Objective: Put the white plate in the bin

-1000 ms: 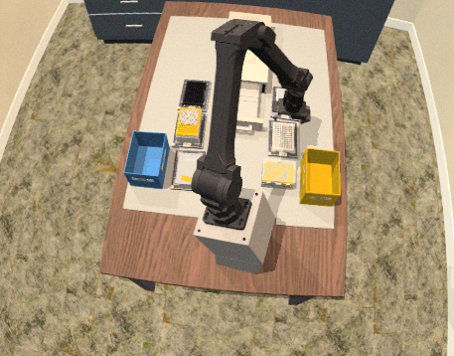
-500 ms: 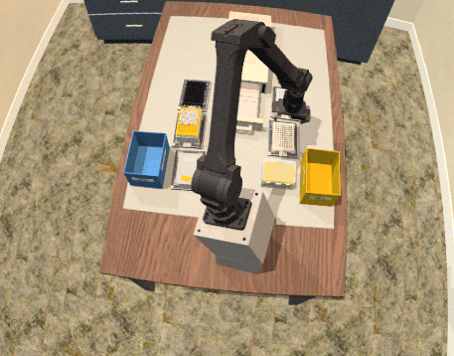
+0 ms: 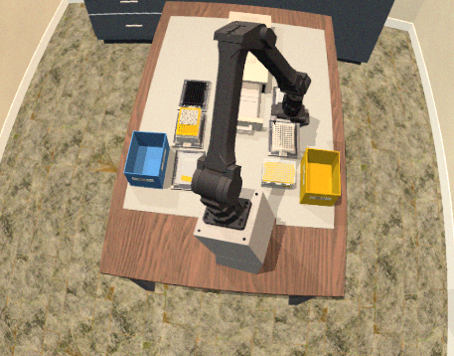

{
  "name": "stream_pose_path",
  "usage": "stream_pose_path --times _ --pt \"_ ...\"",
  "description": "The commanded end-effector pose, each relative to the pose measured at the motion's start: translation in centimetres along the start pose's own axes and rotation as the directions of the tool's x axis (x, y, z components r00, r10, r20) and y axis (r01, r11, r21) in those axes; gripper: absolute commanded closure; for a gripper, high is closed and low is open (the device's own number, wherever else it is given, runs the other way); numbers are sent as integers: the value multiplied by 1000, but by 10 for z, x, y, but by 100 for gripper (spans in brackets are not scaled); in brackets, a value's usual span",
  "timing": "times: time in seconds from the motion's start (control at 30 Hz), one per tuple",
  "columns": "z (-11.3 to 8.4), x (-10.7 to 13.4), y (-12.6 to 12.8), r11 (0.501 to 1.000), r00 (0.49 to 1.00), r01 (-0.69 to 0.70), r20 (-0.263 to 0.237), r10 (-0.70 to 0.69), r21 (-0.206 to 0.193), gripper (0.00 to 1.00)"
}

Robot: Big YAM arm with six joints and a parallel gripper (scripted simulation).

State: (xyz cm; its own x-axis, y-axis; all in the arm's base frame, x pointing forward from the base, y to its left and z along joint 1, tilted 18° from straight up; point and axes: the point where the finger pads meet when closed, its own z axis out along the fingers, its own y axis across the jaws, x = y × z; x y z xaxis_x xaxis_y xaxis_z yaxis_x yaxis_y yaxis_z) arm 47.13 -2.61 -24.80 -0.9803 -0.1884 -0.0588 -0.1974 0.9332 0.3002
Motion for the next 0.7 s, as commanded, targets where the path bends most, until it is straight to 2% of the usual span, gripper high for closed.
stream_pose_path --times 0.0,0.67 --pt "9 -17 1 1000 1000 20 18 -20 9 0" --pt "33 -15 2 1000 1000 14 17 -14 7 0"
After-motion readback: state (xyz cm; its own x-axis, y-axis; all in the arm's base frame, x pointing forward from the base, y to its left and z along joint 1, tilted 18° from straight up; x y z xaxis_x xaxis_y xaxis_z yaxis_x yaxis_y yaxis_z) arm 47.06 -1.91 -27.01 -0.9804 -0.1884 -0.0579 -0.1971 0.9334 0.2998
